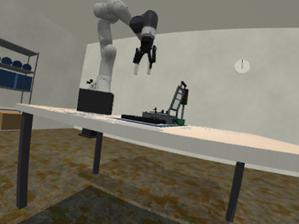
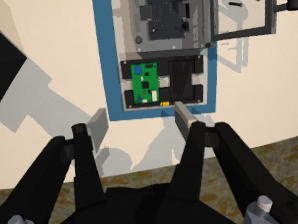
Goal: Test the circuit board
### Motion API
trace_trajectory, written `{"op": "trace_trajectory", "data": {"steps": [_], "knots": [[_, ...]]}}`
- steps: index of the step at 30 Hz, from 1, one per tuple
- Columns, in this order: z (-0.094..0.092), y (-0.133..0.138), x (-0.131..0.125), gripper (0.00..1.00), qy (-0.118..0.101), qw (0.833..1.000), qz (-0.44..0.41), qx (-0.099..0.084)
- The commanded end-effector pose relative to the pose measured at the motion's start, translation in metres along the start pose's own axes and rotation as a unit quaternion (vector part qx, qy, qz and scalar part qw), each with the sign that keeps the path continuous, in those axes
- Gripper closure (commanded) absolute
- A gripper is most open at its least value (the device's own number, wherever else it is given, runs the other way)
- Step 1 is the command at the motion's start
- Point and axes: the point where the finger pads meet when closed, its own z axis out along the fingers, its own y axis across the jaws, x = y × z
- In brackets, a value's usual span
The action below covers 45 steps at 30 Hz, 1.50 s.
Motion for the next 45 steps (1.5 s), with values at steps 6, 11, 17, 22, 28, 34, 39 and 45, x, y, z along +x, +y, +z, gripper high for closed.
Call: {"op": "trace_trajectory", "data": {"steps": [6,11,17,22,28,34,39,45], "knots": [[0.025,0.006,0.001,0.42,0.002,1.0,-0.004,-0.01],[0.046,0.007,0.001,0.42,0.002,1.0,-0.004,-0.01],[0.066,0.007,0.001,0.42,0.002,1.0,-0.004,-0.01],[0.082,0.008,0.001,0.42,0.002,1.0,-0.004,-0.01],[0.113,0.008,0.002,0.42,0.002,1.0,-0.004,-0.01],[0.143,0.009,0.002,0.42,0.002,1.0,-0.004,-0.01],[0.166,0.009,0.002,0.42,0.002,1.0,-0.004,-0.01],[0.194,0.01,0.002,0.42,0.002,1.0,-0.004,-0.01]]}}
